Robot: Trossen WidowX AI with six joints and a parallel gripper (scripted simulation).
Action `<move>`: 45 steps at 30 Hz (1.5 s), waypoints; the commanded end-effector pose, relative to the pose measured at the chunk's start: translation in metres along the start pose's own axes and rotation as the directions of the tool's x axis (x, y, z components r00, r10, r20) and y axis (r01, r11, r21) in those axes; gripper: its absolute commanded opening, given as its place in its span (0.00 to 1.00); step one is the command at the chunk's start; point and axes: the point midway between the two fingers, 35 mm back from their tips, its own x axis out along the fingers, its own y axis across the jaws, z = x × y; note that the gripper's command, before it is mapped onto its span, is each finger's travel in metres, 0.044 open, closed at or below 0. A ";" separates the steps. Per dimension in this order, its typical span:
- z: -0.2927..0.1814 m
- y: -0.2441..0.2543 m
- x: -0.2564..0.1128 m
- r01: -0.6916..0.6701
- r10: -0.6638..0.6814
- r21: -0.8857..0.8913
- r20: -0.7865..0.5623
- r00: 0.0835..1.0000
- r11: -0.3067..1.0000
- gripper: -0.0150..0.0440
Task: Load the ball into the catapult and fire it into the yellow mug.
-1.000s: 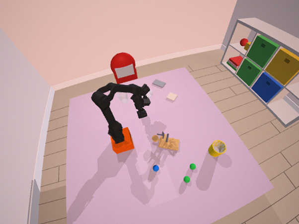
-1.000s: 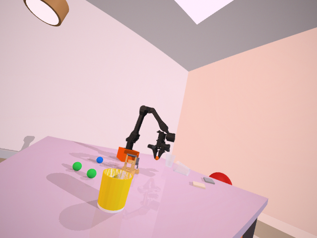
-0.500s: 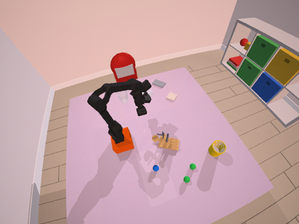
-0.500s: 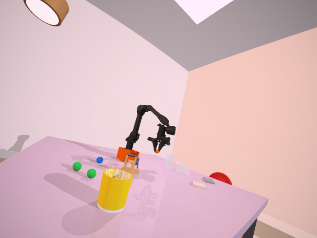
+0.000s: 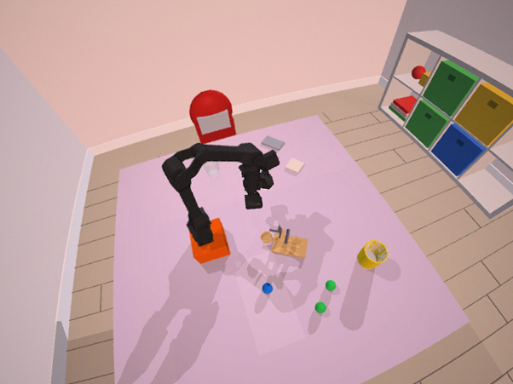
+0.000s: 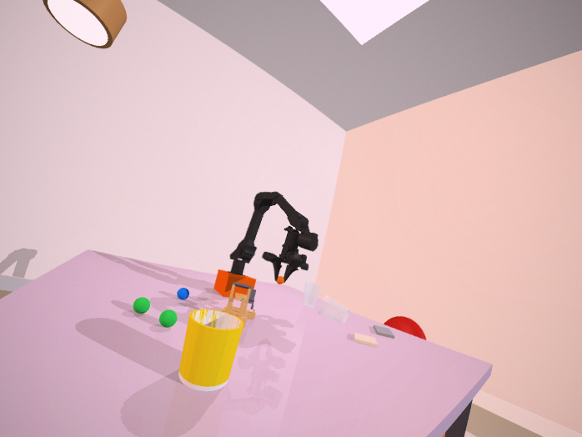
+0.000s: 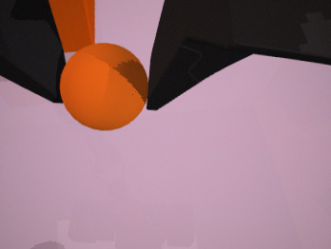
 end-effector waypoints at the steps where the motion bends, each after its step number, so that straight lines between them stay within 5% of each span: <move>1: 0.009 -0.012 0.001 -0.003 0.004 0.031 -0.023 1.000 1.000 0.25; 34: 0.043 -0.150 0.024 -0.049 0.131 0.360 -0.206 0.970 0.932 0.25; 45: 0.046 -0.153 0.040 -0.051 0.135 0.365 -0.208 0.969 0.930 0.25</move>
